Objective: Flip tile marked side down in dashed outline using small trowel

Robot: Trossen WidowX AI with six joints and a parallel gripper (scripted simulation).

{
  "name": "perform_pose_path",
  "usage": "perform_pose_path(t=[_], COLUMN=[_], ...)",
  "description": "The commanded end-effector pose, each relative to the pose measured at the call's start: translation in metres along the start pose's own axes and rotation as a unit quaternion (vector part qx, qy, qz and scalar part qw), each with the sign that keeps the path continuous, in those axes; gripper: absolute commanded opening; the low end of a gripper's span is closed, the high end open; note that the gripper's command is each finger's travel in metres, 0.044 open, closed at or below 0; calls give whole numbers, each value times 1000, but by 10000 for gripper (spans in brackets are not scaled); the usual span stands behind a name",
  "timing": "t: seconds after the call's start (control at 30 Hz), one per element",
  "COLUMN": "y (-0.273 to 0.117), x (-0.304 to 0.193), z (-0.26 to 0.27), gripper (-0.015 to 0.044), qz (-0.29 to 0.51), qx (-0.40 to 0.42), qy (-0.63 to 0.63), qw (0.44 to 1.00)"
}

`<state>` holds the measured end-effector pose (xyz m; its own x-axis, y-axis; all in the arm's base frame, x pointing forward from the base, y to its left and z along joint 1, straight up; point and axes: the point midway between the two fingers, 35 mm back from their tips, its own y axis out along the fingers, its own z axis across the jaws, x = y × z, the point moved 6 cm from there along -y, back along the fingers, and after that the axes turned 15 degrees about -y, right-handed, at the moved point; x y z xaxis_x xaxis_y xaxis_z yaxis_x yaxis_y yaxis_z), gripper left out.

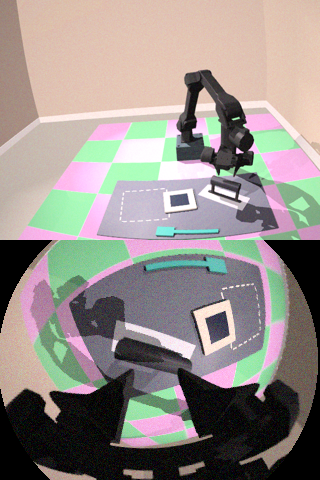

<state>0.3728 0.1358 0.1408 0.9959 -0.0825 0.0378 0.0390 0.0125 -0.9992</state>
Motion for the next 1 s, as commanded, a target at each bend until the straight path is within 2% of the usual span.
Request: perform_pose_path(t=[0.0, 0.47, 0.97], y=[0, 0, 0], x=[0, 0, 1], z=[0, 0, 0], gripper=[270, 270, 270], qz=[1, 1, 1], qx=[-1, -1, -2], qy=[79, 317, 551], qw=[997, 948, 834])
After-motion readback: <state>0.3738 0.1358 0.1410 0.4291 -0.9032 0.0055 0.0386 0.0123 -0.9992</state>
